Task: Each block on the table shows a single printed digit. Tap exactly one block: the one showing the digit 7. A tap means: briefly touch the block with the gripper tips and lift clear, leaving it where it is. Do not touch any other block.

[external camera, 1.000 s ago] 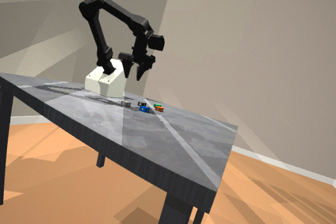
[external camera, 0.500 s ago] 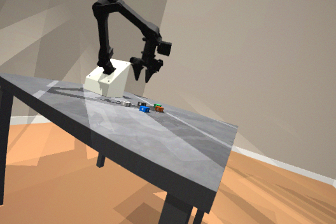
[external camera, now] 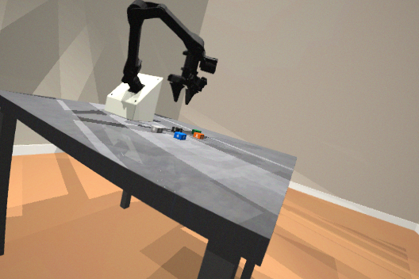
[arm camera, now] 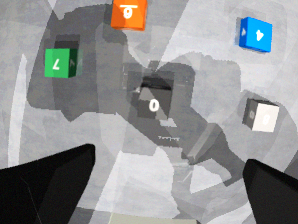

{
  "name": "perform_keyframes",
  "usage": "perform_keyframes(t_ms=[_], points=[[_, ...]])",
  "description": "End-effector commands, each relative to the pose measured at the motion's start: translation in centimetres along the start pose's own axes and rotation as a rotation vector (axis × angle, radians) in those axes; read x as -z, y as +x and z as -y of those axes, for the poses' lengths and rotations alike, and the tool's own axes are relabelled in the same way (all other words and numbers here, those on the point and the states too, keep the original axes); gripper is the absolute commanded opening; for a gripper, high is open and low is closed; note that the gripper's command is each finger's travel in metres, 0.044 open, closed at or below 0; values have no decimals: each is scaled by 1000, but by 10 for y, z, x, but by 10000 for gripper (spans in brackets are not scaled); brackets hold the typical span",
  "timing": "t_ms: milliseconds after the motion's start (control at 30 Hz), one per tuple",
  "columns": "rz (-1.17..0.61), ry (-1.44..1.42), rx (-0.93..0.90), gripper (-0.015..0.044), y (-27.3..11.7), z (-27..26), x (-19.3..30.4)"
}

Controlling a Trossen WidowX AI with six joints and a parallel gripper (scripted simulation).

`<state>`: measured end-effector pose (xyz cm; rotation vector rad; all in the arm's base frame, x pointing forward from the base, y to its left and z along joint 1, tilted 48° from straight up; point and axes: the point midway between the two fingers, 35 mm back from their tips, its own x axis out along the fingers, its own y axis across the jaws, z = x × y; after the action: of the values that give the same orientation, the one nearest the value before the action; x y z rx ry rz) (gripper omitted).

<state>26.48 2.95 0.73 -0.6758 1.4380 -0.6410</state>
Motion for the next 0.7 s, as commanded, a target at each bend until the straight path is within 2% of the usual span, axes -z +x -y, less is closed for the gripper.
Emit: perform_keyframes(t_ms=[0,333,667], points=[[3,11,-9,400,-1,-2,-2],[4,11,-10,400,-2,-9,-6],[6,14,-16,400,-4,-122,-29]])
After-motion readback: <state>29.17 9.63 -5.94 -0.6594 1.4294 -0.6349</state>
